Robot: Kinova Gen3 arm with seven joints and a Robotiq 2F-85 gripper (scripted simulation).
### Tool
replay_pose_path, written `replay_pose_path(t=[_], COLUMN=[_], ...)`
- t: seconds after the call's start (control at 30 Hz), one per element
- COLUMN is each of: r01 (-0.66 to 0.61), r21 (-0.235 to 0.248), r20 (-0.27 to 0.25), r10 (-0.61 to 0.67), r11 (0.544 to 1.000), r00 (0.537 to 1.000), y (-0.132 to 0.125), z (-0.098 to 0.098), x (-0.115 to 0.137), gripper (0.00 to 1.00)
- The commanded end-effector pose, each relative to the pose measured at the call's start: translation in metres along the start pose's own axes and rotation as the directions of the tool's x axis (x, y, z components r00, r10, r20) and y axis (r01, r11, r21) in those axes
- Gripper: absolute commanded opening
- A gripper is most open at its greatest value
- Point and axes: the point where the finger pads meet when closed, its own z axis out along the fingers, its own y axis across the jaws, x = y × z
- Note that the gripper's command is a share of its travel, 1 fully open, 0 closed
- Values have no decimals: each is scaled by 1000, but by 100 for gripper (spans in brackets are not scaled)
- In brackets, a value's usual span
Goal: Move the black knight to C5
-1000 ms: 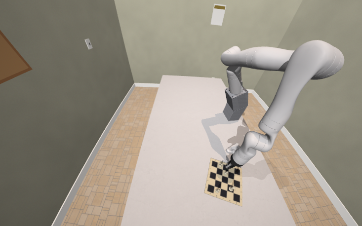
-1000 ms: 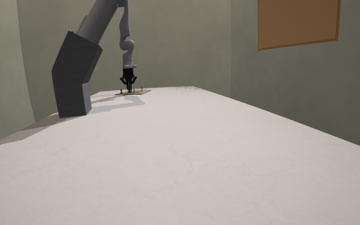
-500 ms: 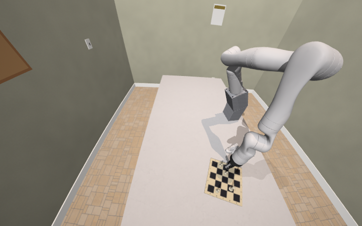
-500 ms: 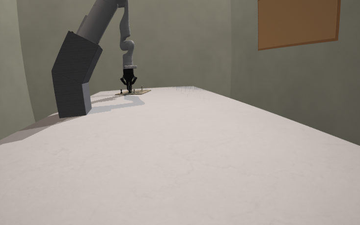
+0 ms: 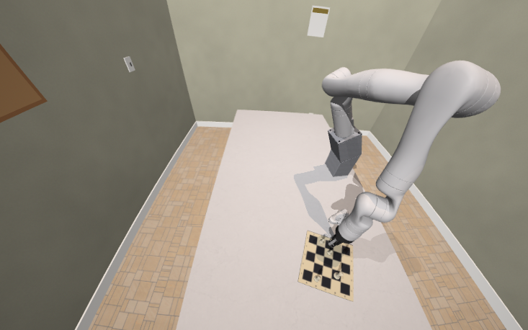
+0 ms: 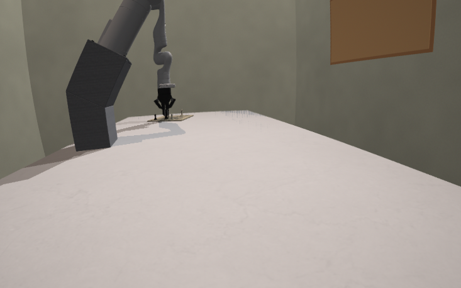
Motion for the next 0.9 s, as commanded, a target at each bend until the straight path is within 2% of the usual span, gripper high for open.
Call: replay_pose_path(t=[0.0, 0.87], r01=[5, 17], r21=[2, 1], r20=[4, 2], r10=[-5, -17], r11=[1000, 1000], r00=[1000, 1000], y=[-1, 0], z=[1, 2], x=[-1, 4], gripper=[0, 0])
